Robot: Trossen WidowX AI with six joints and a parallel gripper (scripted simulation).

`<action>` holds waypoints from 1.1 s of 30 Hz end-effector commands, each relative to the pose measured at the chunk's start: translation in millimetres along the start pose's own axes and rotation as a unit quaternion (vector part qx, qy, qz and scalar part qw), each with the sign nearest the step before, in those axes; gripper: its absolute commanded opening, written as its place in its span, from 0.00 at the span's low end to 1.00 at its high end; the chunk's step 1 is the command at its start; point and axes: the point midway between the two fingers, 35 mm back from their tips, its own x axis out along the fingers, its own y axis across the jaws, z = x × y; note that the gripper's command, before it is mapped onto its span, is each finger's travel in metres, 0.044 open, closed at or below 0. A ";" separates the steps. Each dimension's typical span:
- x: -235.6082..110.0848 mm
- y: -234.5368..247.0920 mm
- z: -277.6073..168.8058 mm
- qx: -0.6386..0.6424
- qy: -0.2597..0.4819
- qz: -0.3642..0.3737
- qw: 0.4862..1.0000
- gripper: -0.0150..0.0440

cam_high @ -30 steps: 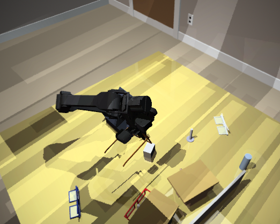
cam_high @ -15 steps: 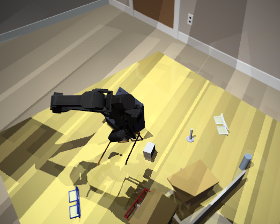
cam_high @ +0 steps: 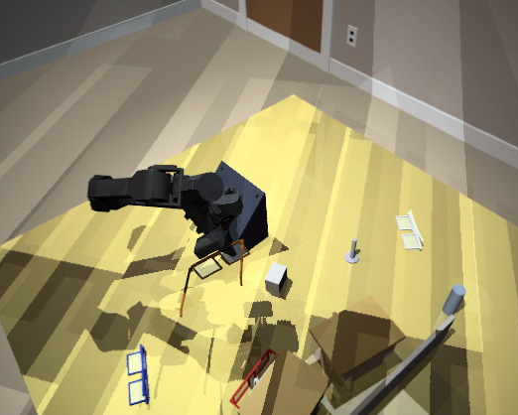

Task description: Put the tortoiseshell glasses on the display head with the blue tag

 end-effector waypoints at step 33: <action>-8.0 33.8 -50.6 -0.399 -0.020 -0.082 0.913 0.25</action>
